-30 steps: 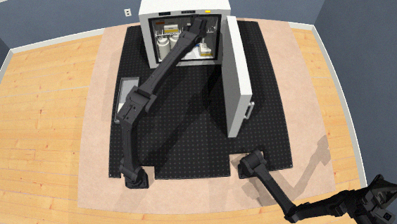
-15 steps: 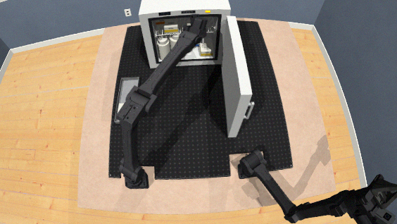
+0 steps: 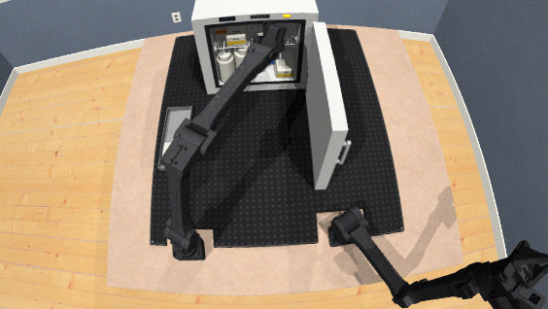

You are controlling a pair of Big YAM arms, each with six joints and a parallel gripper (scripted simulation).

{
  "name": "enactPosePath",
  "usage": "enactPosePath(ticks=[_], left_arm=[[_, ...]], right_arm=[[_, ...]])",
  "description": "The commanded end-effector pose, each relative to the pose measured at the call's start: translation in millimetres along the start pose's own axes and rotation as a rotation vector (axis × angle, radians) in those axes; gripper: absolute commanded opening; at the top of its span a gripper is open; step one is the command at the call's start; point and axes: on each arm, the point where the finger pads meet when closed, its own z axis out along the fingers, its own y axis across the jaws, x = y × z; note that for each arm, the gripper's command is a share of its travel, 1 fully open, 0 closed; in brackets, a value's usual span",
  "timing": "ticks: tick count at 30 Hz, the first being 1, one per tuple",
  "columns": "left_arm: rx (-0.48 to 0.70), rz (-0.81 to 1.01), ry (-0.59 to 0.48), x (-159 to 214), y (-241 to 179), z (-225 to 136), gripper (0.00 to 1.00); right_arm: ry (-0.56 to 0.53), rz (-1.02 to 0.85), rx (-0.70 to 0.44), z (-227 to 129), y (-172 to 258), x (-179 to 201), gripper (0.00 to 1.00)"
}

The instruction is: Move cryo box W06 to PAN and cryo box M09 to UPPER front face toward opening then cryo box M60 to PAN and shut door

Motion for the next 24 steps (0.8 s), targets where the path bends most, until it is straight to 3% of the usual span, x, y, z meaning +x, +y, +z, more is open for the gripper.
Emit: enactPosePath(ticks=[1,4,7,20,21,24], left_arm=[[0.015,-0.031,-0.037,-19,-5,-25,0.77],[0.012,-0.025,-0.028,-6,-8,-14,0.77],[0.02,-0.037,-0.049,-18,-6,-31,0.77],[0.021,-0.031,-0.041,-4,-8,-42,0.77],[0.009,-0.012,-0.009,20,-13,-23,0.77],[0.023,-0.036,-0.048,-6,-8,-52,0.77]], right_arm=[[0.031,-0.011,-0.003,3,0,14,0.0],[0.031,-0.011,-0.003,3,0,14,0.0],[0.031,-0.011,-0.003,3,0,14,0.0],[0.031,-0.011,-0.003,3,0,14,0.0],[0.031,-0.011,-0.003,3,0,14,0.0],[0.031,-0.011,-0.003,3,0,14,0.0]])
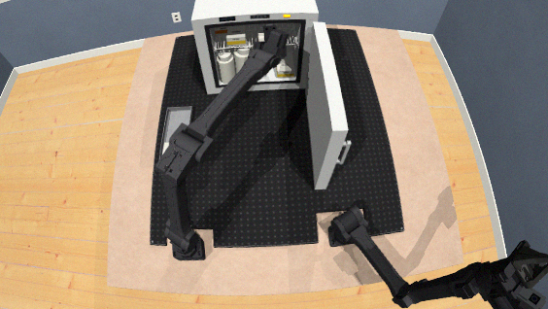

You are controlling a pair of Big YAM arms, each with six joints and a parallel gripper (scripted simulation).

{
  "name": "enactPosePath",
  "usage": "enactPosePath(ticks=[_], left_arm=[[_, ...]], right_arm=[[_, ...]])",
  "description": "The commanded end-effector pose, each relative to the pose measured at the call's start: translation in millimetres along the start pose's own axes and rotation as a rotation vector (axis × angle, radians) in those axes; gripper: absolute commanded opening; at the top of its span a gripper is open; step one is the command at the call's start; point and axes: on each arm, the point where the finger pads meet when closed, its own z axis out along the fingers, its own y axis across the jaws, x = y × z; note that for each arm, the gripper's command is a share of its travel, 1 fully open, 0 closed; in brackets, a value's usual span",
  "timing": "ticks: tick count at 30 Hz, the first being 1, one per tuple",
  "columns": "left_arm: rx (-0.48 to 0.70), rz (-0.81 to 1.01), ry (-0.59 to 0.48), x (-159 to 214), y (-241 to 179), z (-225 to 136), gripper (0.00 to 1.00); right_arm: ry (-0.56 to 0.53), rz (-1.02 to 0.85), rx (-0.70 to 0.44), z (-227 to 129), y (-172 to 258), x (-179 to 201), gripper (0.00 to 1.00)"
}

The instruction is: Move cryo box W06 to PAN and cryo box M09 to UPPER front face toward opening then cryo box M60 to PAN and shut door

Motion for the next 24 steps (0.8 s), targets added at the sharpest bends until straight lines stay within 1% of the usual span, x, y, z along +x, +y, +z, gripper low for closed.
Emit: enactPosePath(ticks=[1,5,11,13,14,16,24], left_arm=[[0.023,-0.037,-0.048,-22,-6,-25,0.77],[0.021,-0.033,-0.042,-16,-7,-28,0.77],[0.02,-0.035,-0.043,-15,-6,-41,0.77],[0.02,-0.035,-0.043,-15,-6,-41,0.77],[0.013,-0.031,-0.034,-9,-8,-31,0.77],[0.017,-0.033,-0.039,-13,-5,-45,0.77],[0.013,-0.028,-0.029,-7,-4,-58,0.77]], right_arm=[[0.031,-0.011,-0.003,3,0,14,0.0],[0.031,-0.011,-0.003,3,0,14,0.0],[0.031,-0.011,-0.003,3,0,14,0.0],[0.031,-0.011,-0.003,3,0,14,0.0],[0.031,-0.011,-0.003,3,0,14,0.0],[0.031,-0.011,-0.003,3,0,14,0.0],[0.031,-0.011,-0.003,3,0,14,0.0]])
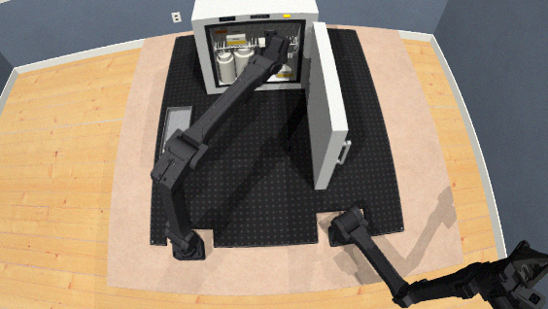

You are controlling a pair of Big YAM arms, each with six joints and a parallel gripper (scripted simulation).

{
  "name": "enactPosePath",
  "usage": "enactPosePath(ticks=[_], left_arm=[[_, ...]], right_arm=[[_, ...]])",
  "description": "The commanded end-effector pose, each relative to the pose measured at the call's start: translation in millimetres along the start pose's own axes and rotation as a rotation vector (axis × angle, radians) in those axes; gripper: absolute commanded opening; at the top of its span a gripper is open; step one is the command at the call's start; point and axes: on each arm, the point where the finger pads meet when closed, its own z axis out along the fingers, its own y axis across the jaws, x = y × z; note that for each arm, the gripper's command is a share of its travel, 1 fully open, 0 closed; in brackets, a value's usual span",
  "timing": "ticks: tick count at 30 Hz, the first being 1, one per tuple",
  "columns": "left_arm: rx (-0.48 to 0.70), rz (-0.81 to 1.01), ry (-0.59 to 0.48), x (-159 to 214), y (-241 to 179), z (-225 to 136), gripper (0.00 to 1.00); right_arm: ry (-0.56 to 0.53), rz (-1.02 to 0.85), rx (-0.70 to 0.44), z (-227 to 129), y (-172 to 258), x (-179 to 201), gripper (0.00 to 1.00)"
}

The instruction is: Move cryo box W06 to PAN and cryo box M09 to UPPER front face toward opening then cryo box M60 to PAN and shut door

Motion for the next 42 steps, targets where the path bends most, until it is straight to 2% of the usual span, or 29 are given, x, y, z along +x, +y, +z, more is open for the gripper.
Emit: enactPosePath(ticks=[1,7,21,24,26,38,41,42], left_arm=[[0.015,-0.035,-0.035,-21,-3,-27,0.77],[0.013,-0.037,-0.037,-21,-5,-27,0.77],[0.022,-0.047,-0.052,-12,-3,-54,0.77],[0.019,-0.047,-0.05,-10,-7,-46,0.77],[0.022,-0.05,-0.054,-10,-3,-58,0.77],[0.023,-0.051,-0.054,1,-4,-74,0.77],[0.026,-0.057,-0.062,-6,-11,-70,0.77],[0.02,-0.047,-0.048,5,-5,-73,0.77]], right_arm=[[0.031,-0.011,-0.003,3,0,14,0.0],[0.031,-0.011,-0.003,3,0,14,0.0],[0.031,-0.011,-0.003,3,0,14,0.0],[0.031,-0.011,-0.003,3,0,14,0.0],[0.031,-0.011,-0.003,3,0,14,0.0],[0.031,-0.011,-0.003,3,0,14,0.0],[0.031,-0.011,-0.003,3,0,14,0.0],[0.031,-0.011,-0.003,3,0,14,0.0]])
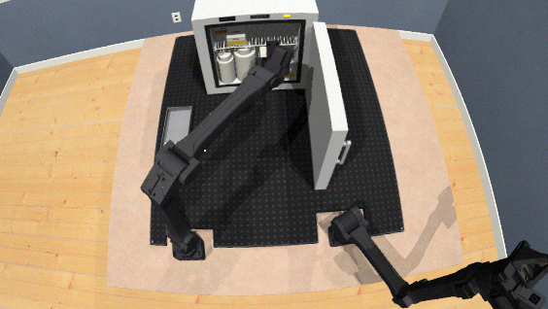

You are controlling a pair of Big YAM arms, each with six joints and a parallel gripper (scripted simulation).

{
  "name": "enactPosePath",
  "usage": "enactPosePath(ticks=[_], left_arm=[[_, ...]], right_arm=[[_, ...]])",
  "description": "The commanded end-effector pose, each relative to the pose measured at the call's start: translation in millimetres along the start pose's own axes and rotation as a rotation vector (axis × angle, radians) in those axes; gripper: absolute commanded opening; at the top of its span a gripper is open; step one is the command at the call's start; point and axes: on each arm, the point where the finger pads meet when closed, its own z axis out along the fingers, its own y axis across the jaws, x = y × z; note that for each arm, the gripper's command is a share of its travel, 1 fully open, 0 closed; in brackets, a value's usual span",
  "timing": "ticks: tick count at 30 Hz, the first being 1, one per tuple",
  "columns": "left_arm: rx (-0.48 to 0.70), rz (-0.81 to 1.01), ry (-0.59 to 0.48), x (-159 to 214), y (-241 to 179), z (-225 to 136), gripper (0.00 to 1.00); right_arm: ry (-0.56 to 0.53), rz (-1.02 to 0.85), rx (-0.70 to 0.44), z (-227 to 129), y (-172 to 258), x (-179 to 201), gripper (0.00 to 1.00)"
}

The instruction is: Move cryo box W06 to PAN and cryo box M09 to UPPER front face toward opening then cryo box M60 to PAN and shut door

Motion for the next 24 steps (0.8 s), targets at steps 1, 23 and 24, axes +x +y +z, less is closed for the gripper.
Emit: enactPosePath(ticks=[1,23,24], left_arm=[[0.019,-0.049,-0.049,-20,-4,-22,0.77],[0.016,-0.025,-0.047,-4,43,-10,0.77],[0.023,-0.021,-0.048,-3,46,-9,0.77]], right_arm=[[0.031,-0.011,-0.003,3,0,14,0.0],[0.031,-0.011,-0.003,3,0,14,0.0],[0.031,-0.011,-0.003,3,0,14,0.0]])
